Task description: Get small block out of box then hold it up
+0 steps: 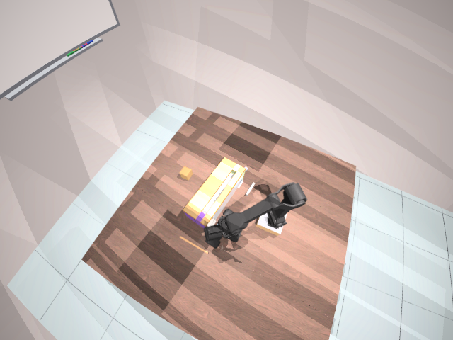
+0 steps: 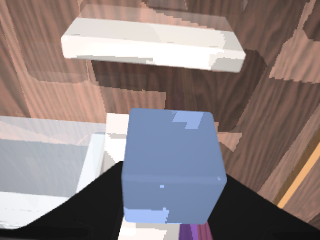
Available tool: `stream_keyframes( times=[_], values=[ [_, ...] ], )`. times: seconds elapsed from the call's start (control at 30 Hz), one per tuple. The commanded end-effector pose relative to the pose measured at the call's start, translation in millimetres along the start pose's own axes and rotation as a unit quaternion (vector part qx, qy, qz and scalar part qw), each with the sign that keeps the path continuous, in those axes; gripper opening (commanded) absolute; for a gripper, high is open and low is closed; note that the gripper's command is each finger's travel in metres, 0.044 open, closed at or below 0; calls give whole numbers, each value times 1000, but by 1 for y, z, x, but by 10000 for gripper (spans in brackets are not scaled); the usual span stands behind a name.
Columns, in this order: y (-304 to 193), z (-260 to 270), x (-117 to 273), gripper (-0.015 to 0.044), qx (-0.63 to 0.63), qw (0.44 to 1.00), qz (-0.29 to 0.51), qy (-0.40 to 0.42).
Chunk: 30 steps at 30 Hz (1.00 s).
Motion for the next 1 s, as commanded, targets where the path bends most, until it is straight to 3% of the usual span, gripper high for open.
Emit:
stream_keyframes(
  times=[0.0, 0.77, 0.97],
  values=[
    [-6, 3, 14, 0, 25, 1000, 5, -19],
    [-12, 41, 98, 0, 270, 952, 60, -130],
    [-11, 43, 103, 0, 286, 946, 67, -136]
  ],
)
Point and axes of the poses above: the point midway between the two fingers, 35 mm back from their tips, its own x axis back along the fingers, its own z axis across the jaws, y = z × x, the point moved 3 cm from there along x, back along the fingers, and after that the axes turned 8 degrees about x, right-handed, at the moved point
